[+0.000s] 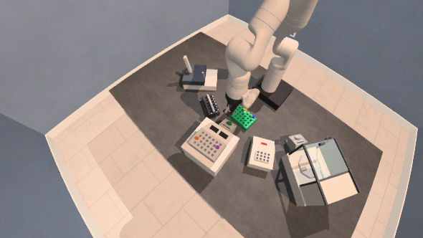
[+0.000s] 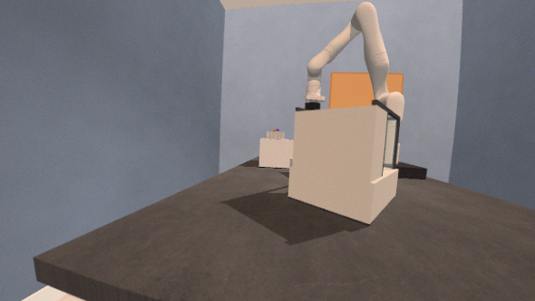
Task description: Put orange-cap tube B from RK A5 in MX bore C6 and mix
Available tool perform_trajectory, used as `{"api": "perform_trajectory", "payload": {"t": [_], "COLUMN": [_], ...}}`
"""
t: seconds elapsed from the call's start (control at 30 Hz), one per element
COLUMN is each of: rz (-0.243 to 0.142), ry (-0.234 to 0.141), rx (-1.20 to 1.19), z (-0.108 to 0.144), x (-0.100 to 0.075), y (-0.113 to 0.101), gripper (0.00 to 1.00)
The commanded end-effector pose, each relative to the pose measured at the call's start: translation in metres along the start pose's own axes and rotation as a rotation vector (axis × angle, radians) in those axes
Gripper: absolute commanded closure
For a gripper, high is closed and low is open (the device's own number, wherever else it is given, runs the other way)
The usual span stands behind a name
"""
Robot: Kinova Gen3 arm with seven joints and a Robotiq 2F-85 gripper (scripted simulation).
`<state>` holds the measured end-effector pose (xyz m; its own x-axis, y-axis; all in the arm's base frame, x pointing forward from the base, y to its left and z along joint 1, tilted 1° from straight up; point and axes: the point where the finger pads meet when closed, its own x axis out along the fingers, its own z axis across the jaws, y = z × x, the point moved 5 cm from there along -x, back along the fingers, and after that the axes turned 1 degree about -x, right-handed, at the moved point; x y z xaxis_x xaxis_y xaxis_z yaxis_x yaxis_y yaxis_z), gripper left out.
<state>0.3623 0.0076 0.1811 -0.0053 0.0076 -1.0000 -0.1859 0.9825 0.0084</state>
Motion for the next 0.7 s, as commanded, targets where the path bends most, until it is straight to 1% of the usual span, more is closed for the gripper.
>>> {"api": "perform_trajectory", "payload": {"t": [0.0, 0.67], "rz": [0.0, 0.0], "ry": [-0.002, -0.001], "rx": [0.0, 0.0], "z": [0.0, 0.0], "x": [0.0, 0.022], "y": [0.0, 0.0], "gripper": [0.9, 0.9]}}
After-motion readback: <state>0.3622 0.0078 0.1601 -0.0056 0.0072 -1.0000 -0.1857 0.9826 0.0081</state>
